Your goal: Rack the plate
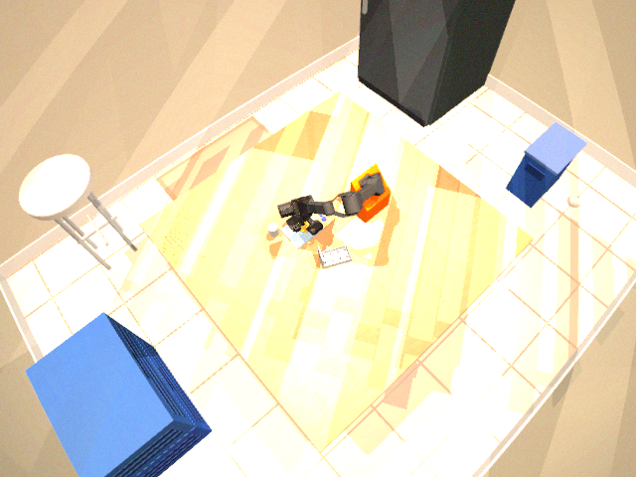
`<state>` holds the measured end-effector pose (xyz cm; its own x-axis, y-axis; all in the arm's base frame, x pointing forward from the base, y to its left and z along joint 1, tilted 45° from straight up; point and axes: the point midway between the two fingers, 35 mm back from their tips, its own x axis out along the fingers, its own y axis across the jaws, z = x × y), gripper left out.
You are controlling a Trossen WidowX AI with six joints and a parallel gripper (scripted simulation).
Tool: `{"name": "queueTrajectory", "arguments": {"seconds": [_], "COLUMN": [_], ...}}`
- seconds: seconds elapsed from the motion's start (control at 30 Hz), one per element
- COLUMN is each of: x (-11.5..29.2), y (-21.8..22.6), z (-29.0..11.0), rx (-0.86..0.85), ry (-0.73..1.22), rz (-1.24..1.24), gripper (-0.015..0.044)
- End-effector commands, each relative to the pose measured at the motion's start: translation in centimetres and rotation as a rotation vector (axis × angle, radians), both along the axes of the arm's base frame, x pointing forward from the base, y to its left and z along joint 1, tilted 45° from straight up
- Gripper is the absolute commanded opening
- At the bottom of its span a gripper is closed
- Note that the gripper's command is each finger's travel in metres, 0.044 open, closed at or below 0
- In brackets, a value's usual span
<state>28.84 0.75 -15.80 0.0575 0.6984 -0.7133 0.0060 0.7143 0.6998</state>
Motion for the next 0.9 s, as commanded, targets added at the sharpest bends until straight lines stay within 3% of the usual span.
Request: {"name": "queueTrajectory", "arguments": {"seconds": [0.0,0.3,0.87], "x": [0.1,0.8,0.1], "y": [-0.3,-4.5,-12.3], "z": [0.2,3.6,11.1], "rx": [0.001,-0.015,-0.01], "ry": [0.004,0.003,0.004], "rz": [-0.005,-0.009,-0.006], "gripper": [0.0219,0.0,0.0]}}
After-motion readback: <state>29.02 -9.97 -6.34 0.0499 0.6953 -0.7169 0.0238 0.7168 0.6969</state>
